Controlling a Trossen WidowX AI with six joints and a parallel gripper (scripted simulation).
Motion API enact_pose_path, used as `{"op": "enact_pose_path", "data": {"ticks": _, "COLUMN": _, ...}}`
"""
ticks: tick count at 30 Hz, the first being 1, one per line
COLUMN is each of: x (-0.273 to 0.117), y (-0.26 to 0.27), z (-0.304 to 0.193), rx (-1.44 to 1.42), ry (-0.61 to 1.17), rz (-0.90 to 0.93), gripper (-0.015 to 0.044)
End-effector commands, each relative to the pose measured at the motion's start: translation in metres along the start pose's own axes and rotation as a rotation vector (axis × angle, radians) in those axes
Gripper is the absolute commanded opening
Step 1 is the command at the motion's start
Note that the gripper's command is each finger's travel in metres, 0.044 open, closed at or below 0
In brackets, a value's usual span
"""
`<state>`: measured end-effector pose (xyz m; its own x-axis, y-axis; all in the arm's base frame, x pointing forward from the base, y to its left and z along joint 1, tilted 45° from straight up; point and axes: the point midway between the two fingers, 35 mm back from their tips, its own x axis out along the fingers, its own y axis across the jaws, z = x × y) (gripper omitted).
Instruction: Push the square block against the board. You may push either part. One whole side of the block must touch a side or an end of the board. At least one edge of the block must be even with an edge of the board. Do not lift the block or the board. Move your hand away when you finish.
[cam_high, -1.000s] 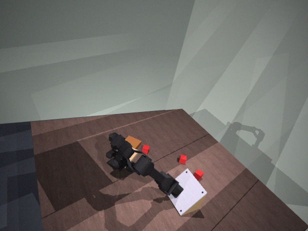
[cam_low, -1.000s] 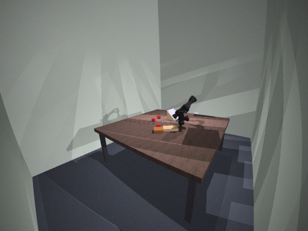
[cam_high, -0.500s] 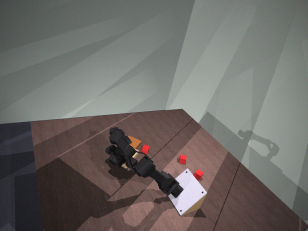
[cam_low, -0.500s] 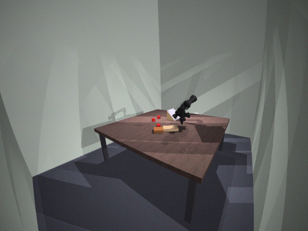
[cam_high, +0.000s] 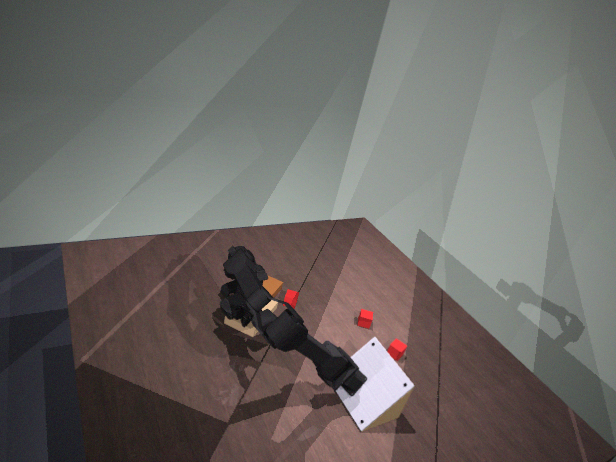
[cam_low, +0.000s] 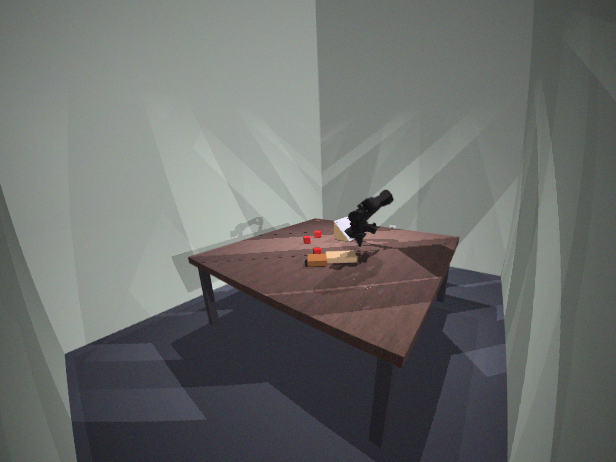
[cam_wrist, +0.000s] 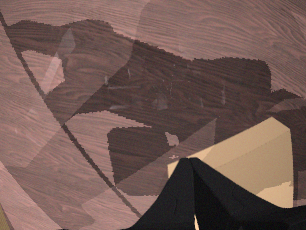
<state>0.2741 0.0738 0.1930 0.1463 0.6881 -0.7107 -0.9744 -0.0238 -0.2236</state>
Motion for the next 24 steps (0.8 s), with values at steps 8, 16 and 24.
{"op": "enact_pose_path", "data": {"ticks": 8, "x": 0.002, "y": -0.005, "z": -0.041, "rx": 0.369, "ry": 0.011, "rz": 0.008, "gripper": 0.0000}}
{"op": "enact_pose_path", "data": {"ticks": 16, "x": 0.001, "y": -0.005, "z": -0.069, "rx": 0.643, "ry": 0.012, "rz": 0.009, "gripper": 0.0000}}
{"op": "enact_pose_path", "data": {"ticks": 24, "x": 0.001, "y": -0.002, "z": -0.097, "rx": 0.916, "ry": 0.009, "rz": 0.010, "gripper": 0.0000}}
